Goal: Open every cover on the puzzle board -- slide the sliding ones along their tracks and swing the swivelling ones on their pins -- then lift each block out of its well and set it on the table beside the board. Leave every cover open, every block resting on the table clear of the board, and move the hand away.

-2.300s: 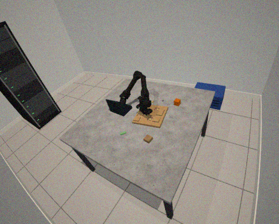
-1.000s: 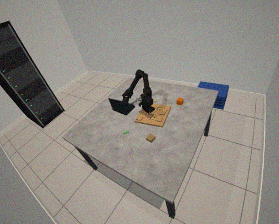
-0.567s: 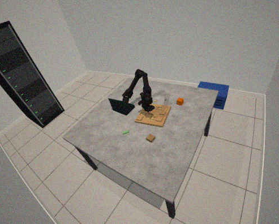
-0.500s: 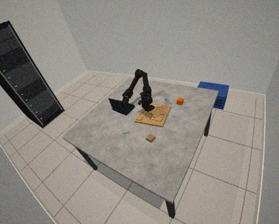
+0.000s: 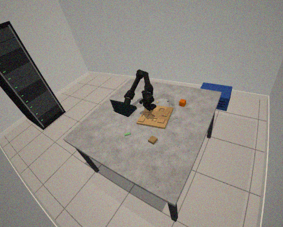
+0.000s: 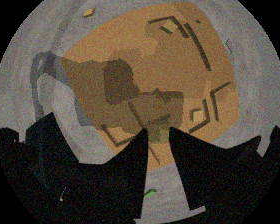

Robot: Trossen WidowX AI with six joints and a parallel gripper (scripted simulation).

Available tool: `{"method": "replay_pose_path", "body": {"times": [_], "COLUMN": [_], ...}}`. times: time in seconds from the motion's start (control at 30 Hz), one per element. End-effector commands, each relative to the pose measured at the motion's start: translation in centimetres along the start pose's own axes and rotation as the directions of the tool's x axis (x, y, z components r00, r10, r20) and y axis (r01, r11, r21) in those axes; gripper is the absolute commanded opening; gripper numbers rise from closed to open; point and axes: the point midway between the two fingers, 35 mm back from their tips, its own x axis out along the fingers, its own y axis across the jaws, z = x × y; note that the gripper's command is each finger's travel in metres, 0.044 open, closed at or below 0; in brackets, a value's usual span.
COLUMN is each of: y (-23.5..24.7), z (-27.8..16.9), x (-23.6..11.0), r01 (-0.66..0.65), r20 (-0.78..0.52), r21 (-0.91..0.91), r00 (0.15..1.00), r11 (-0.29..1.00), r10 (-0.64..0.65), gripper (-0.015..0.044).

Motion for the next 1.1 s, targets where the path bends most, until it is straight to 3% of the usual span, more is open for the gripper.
{"method": "replay_pose_path", "body": {"times": [0.0, 0.2, 1.07], "y": [0.0, 0.1, 4.3], "z": [0.0, 0.3, 9.8], "x": [-1.0, -2.0, -2.0], "r01": [0.000, -0.001, 0.007], "r20": [-0.005, -0.006, -0.043], "r21": [-0.005, -0.005, -0.001], "r00": [1.000, 1.000, 0.999], "r11": [1.000, 1.000, 1.000], "r10": [0.000, 0.001, -0.007], "gripper": [0.0080, 0.0080, 0.0080]}}
